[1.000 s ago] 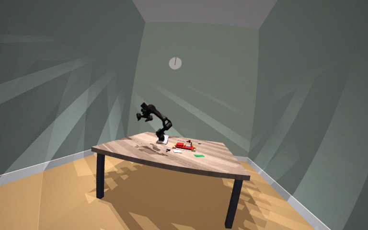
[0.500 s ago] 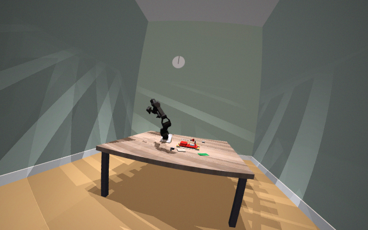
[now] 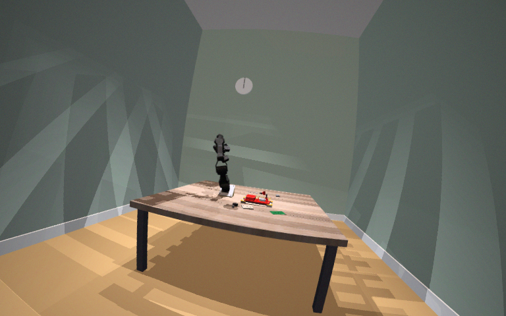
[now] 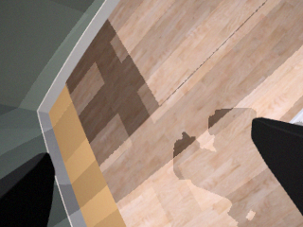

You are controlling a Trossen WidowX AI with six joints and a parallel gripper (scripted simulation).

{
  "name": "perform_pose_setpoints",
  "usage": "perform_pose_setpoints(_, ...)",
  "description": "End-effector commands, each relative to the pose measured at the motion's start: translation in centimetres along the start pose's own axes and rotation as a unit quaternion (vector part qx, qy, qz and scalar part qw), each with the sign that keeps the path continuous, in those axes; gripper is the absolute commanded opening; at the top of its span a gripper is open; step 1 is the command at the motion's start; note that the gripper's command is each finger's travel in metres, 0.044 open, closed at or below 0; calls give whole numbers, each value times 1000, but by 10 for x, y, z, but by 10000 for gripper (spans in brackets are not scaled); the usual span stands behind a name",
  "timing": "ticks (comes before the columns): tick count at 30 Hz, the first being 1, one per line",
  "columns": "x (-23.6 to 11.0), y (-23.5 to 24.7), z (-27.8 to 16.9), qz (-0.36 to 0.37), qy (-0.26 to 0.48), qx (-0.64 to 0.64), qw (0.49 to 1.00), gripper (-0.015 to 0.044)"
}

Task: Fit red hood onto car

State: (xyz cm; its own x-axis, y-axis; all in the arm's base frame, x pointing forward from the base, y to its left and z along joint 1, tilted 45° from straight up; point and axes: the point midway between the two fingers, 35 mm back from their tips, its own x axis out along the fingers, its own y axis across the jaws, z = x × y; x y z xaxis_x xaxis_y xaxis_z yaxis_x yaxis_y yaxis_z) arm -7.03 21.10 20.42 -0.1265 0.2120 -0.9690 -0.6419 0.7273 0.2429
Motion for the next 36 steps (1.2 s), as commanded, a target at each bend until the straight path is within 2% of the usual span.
perform_pose_setpoints(1, 9, -17, 32, -40, -29, 98, 994, 440)
perform_pose_setpoints(9, 17, -62, 84, -106, -84, 272, 953, 440)
perform_pose_setpoints(19, 17, -127, 123, -171, -128, 428, 878, 440)
perform_pose_setpoints(28, 13, -199, 139, -230, -169, 597, 750, 440)
perform_pose_setpoints(36, 6, -269, 138, -295, -208, 712, 602, 440)
